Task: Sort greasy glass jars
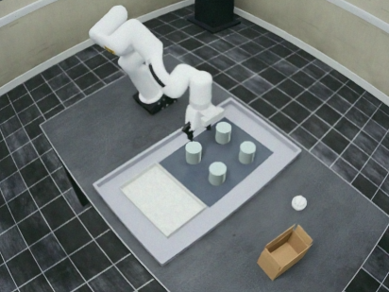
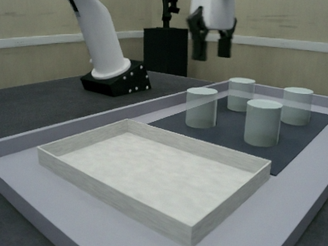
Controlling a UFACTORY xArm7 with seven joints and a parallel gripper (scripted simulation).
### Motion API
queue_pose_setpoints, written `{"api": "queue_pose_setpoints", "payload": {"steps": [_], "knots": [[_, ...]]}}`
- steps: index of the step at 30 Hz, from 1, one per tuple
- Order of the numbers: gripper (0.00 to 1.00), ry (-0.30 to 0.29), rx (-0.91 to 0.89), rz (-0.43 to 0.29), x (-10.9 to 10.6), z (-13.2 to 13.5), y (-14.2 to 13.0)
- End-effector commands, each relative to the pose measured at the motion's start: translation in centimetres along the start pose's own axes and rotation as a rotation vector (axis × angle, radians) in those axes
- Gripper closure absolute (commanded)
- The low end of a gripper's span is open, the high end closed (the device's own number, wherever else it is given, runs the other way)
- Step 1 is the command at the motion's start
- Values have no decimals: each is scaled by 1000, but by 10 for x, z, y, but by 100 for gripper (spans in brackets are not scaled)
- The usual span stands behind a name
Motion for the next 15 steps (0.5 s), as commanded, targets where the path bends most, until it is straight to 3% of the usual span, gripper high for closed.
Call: {"api": "queue_pose_setpoints", "payload": {"steps": [1, 4, 6, 12, 15], "knots": [[0, 6, -4, 9, -4, 19, -5], [0, 6, -4, 9, 15, 19, -5], [0, 6, -4, 9, 15, 19, -5], [0, 6, -4, 9, 51, 19, -4], [0, 6, -4, 9, 51, 19, -4]]}}
Point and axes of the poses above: the point where the finger pads meet when closed, its own x axis out along the fingers, its own z axis across the jaws, y = z × x, the point moved 1 cm from there along -x, back along the fingers, and after that the axes turned 2 degrees about x, right-handed, at the moved point
